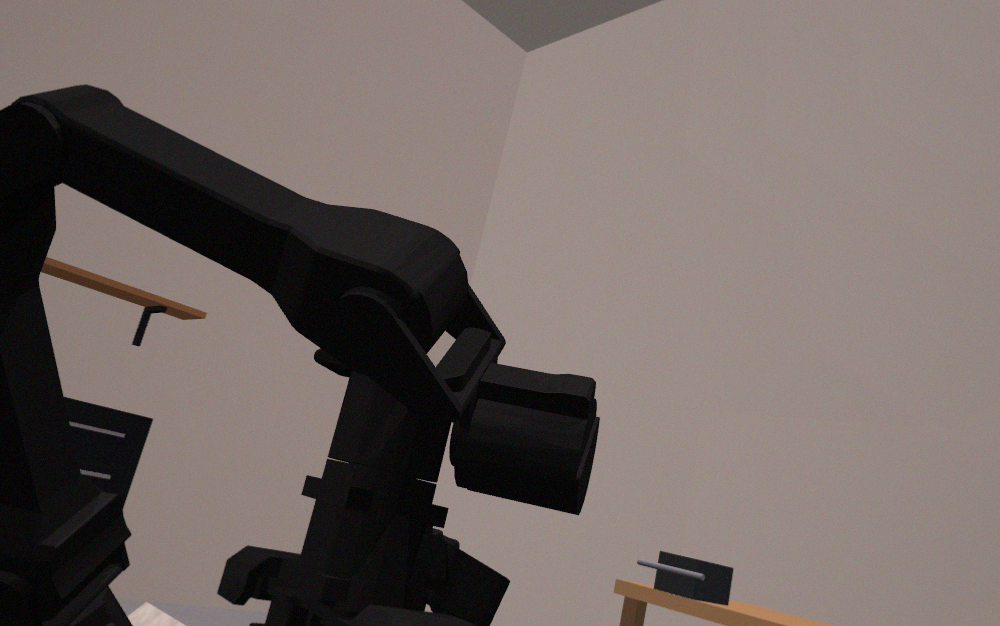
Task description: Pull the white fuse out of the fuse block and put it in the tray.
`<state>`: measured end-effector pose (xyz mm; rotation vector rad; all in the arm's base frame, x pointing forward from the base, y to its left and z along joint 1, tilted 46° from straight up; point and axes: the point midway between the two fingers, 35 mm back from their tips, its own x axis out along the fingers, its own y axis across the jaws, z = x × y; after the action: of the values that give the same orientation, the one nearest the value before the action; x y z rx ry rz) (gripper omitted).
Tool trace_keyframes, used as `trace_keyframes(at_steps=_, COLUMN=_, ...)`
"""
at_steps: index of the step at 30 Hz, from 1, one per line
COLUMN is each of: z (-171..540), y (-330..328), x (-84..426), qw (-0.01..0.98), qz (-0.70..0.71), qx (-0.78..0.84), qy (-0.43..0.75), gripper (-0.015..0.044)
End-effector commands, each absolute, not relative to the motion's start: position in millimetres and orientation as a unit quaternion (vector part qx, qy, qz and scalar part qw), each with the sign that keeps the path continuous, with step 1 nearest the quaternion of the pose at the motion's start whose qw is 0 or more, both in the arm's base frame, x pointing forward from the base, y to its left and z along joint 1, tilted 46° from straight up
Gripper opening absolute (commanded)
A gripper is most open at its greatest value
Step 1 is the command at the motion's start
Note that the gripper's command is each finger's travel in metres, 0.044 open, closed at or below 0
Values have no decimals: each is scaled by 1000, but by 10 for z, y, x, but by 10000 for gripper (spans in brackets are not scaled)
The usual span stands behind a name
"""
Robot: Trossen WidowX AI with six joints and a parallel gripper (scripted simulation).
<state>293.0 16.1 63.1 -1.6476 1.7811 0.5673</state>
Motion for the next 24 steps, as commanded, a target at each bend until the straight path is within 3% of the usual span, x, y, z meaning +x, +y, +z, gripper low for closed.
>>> trace_keyframes(at_steps=1, z=598, y=130, x=2932, qw=317, qz=216, qx=-629, qy=676, gripper=65)
trace_keyframes(at_steps=24, z=487, y=15, x=2932, qw=317, qz=216, qx=-629, qy=676, gripper=65)
